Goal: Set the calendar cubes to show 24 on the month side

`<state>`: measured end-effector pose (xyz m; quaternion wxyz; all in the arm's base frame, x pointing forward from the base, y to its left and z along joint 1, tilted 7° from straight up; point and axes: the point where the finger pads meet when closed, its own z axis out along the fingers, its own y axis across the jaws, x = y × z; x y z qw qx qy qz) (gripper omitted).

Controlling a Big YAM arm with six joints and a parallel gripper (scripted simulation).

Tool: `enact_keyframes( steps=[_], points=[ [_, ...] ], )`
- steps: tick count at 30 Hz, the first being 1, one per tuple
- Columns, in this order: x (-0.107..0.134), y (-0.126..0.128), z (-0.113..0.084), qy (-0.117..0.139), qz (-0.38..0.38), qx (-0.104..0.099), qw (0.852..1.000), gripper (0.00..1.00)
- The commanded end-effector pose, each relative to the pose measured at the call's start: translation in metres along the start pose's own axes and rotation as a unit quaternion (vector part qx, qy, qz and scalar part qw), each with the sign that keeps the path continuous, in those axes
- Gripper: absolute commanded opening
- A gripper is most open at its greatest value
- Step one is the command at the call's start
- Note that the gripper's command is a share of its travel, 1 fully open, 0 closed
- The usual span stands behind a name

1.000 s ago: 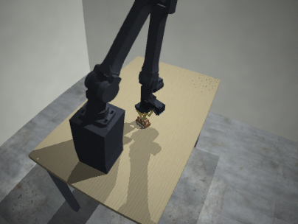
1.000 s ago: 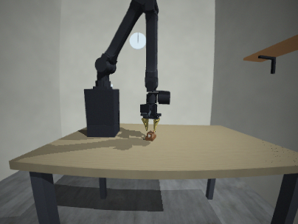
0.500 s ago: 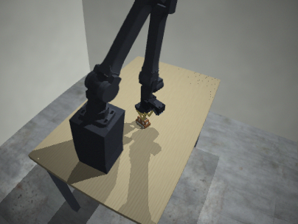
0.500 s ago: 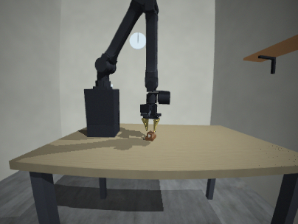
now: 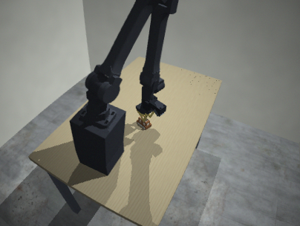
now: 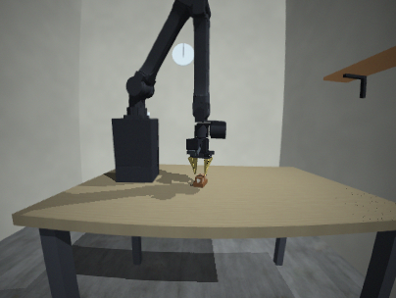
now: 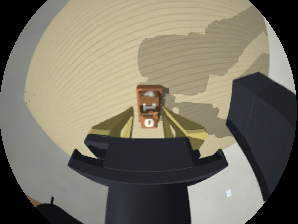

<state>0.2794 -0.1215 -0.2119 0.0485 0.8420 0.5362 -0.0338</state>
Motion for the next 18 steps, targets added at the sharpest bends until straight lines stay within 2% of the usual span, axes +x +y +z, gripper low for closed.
enact_keyframes(
  steps=[1,18],
  points=[
    [-0.002,0.0035,-0.0021,-0.001,-0.005,-0.004,1.0,0.44],
    [-0.0022,0.0002,-0.0021,0.0,-0.005,-0.006,1.0,0.44]
  ],
)
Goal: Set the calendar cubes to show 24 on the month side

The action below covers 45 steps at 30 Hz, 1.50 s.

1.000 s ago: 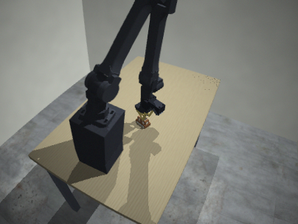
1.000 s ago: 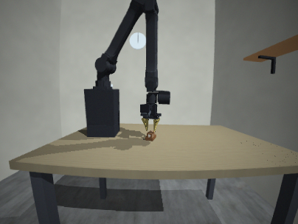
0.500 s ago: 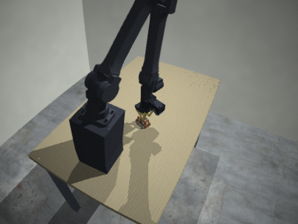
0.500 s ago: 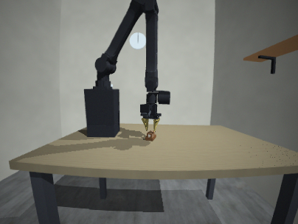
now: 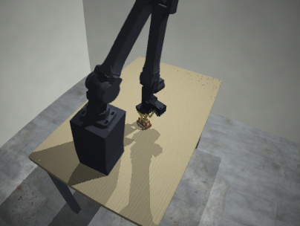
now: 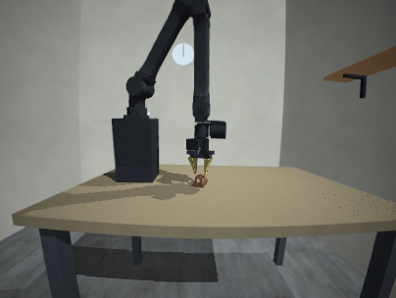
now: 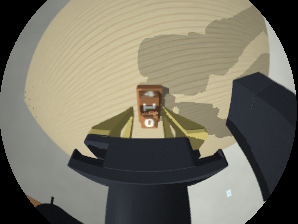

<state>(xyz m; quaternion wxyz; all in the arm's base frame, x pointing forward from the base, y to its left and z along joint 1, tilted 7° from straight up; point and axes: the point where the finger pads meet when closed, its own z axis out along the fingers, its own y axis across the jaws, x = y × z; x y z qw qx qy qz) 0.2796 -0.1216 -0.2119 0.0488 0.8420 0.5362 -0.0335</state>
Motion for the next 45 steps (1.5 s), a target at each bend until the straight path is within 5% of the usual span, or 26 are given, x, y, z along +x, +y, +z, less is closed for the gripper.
enact_keyframes(
  steps=[1,33,38,39,41,45],
  points=[
    [-0.002,0.0,-0.002,0.0,-0.005,-0.005,1.0,0.44],
    [-0.003,-0.005,0.004,-0.001,-0.005,0.002,1.0,0.44],
    [-0.003,-0.002,0.006,-0.001,-0.004,-0.001,1.0,0.44],
    [-0.001,0.013,-0.003,0.001,-0.004,-0.02,1.0,0.44],
    [-0.002,0.002,0.01,-0.001,-0.005,-0.004,1.0,0.44],
    [-0.003,0.002,0.017,-0.001,-0.003,-0.004,1.0,0.44]
  ],
)
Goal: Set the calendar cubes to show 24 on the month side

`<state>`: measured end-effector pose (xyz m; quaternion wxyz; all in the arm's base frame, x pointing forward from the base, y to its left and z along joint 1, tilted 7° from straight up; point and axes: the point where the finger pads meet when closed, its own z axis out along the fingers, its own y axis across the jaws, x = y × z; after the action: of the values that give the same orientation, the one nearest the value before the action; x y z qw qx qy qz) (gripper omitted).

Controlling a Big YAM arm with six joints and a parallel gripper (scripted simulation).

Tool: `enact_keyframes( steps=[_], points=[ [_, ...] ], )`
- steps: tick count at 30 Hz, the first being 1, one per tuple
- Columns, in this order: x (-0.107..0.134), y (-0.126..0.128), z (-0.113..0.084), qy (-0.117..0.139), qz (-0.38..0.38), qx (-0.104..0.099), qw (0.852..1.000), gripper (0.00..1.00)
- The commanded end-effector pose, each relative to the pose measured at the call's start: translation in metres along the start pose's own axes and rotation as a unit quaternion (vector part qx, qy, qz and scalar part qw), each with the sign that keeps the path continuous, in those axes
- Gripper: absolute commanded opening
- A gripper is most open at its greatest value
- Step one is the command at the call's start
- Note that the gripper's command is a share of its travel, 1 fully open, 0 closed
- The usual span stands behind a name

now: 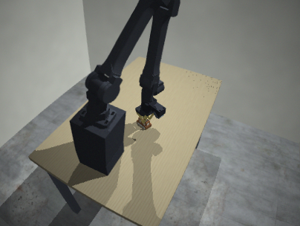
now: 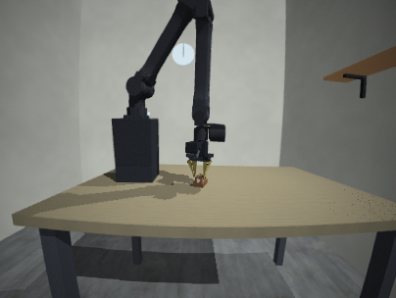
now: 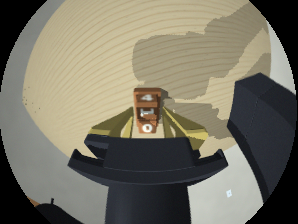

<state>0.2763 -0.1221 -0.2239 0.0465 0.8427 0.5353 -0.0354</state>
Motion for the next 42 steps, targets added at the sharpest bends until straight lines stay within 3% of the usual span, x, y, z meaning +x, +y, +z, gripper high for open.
enact_keyframes(
  steps=[1,8,13,17,42],
  points=[
    [-0.002,0.005,0.006,0.0,-0.005,-0.007,1.0,0.44],
    [-0.002,0.012,0.011,0.001,-0.004,-0.016,1.0,0.44],
    [0.0,0.005,0.018,0.0,-0.007,-0.007,1.0,0.44],
    [-0.001,0.014,0.01,0.001,-0.006,-0.019,1.0,0.44],
    [-0.001,0.012,0.011,0.001,-0.006,-0.016,1.0,0.44]
  ],
)
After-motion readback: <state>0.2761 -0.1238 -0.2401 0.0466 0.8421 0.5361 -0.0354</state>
